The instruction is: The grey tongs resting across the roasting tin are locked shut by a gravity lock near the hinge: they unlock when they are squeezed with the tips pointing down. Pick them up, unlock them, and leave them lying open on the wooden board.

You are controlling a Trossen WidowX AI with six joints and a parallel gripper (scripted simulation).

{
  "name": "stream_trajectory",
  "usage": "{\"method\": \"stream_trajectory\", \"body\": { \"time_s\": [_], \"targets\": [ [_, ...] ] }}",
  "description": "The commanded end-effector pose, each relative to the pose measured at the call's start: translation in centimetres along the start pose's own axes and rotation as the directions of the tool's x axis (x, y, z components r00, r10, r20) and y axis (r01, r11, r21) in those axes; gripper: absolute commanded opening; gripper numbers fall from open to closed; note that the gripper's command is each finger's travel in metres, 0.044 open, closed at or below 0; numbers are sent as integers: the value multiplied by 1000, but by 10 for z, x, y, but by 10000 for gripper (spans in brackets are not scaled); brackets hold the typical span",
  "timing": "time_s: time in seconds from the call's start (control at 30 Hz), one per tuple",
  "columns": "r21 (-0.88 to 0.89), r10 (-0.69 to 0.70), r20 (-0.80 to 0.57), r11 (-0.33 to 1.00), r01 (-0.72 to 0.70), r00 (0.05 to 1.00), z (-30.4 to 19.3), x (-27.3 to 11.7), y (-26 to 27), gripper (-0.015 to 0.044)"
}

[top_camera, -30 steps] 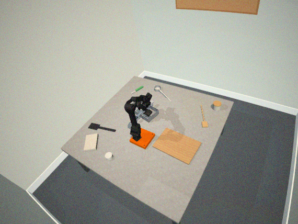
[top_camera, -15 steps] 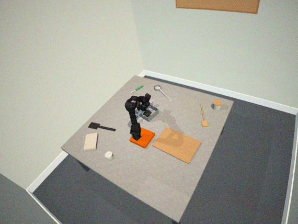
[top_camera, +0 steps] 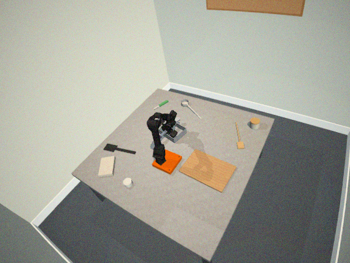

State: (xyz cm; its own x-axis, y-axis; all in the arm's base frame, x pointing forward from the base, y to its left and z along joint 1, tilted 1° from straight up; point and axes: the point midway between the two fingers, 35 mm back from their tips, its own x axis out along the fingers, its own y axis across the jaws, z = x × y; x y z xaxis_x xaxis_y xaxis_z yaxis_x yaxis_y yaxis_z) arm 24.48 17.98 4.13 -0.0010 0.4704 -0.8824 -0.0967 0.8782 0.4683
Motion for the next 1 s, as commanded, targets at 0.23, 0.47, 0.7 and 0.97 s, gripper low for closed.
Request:
{"method": "stream_trajectory", "body": {
  "time_s": [0.23,0.47,0.7,0.97],
  "targets": [
    [-1,1,1,1000,-1,1000,0,-1,0,-36],
    [2,-1,-1,1000,1,1000,3,-30,17,-150],
    [5,-4,-4,1000,4,1000,1,-68,36,-150],
    [6,-18,-6,1000,18,1000,1,-68,36,-150]
  ]
}}
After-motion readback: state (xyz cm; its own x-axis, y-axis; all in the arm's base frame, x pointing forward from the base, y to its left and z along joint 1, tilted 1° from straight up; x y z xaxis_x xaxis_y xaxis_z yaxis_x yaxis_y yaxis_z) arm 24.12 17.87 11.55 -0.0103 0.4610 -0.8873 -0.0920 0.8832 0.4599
